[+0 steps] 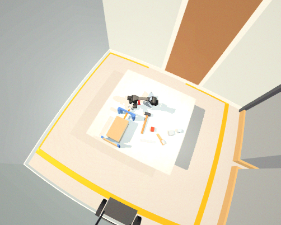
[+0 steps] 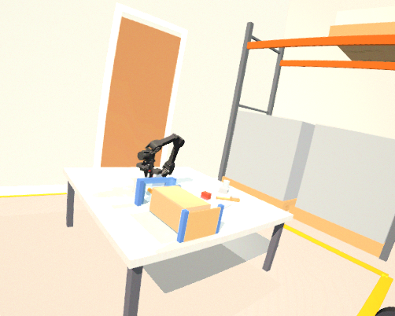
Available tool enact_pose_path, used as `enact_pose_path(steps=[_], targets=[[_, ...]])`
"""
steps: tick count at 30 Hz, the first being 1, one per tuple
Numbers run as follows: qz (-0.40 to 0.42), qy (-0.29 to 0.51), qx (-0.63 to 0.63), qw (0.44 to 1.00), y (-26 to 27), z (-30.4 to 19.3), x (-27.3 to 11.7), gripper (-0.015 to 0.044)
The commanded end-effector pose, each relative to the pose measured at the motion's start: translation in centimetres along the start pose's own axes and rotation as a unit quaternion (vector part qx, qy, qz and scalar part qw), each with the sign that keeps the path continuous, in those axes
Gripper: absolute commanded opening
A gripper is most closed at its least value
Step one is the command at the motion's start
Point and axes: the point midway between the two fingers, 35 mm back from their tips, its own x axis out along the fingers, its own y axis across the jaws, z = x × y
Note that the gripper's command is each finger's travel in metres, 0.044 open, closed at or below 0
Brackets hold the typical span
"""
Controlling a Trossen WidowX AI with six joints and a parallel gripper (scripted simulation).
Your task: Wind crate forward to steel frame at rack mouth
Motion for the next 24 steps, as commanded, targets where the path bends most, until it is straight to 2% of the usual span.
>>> enact_pose_path(steps=[1, 24], targets=[[-0.001, 0.004, 0.011, 1.000, 0.07, 0.03, 0.39, 0.0000], [-0.001, 0.004, 0.011, 1.000, 0.07, 0.03, 0.39, 0.0000]])
